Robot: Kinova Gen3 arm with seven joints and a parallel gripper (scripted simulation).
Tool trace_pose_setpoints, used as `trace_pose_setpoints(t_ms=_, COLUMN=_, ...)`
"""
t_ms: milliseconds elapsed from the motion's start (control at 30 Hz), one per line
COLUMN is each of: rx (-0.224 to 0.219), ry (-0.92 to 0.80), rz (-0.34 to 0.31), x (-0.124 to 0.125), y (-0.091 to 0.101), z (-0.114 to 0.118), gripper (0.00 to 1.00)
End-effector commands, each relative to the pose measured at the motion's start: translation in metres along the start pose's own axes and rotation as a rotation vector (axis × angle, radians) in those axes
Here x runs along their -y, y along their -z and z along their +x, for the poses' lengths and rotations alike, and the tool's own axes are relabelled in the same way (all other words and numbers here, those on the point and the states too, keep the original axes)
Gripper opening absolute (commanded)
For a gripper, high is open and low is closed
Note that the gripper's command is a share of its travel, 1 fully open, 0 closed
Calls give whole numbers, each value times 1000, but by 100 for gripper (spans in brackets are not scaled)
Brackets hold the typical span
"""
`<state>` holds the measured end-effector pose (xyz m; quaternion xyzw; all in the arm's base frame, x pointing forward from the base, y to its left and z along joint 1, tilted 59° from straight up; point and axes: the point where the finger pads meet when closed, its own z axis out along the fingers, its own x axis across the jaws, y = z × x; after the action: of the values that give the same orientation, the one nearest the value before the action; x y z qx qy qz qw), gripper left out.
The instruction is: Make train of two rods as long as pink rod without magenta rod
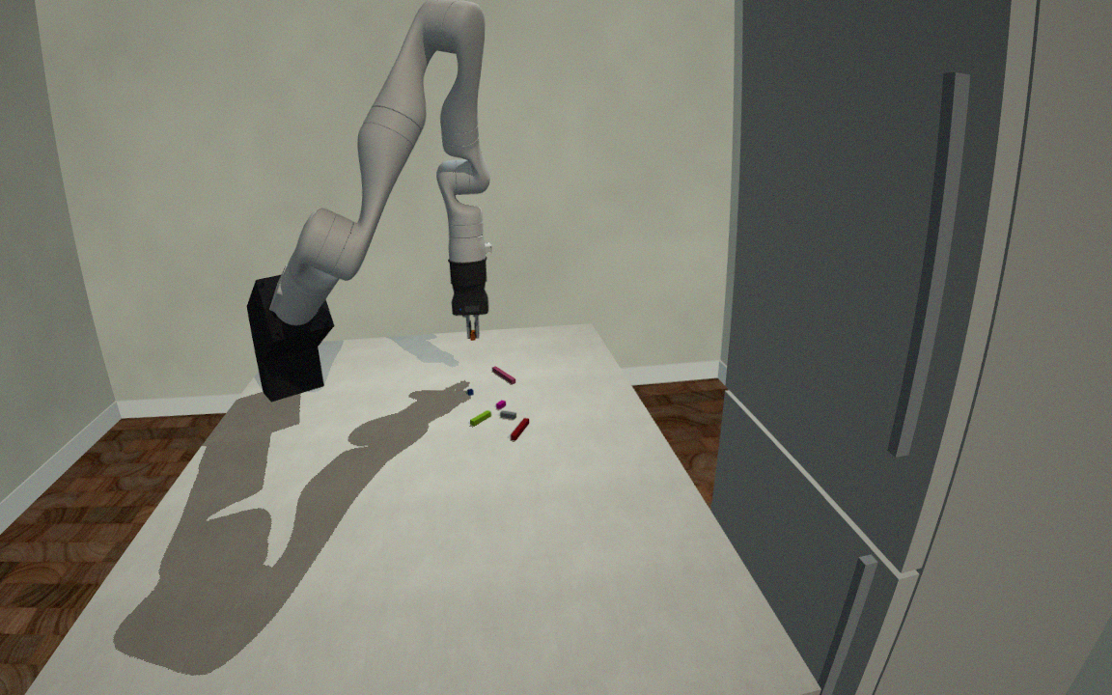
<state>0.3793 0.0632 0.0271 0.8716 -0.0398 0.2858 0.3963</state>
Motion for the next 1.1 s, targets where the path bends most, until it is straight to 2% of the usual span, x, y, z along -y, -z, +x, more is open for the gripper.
trace_pose_setpoints(t_ms=0, rx=1, ry=1, rz=-7, x=-2, y=-8, z=-1, gripper=24)
trace_pose_setpoints(t_ms=333, rx=1, ry=1, rz=-7, x=-2, y=-51, z=-1, gripper=24)
trace_pose_setpoints(t_ms=400, rx=1, ry=1, rz=-7, x=-2, y=-51, z=-1, gripper=24)
trace_pose_setpoints(t_ms=633, rx=1, ry=1, rz=-7, x=-2, y=-75, z=-1, gripper=24)
trace_pose_setpoints(t_ms=800, rx=1, ry=1, rz=-7, x=-2, y=-82, z=-1, gripper=24)
trace_pose_setpoints(t_ms=1067, rx=1, ry=1, rz=-7, x=-2, y=-83, z=-1, gripper=24)
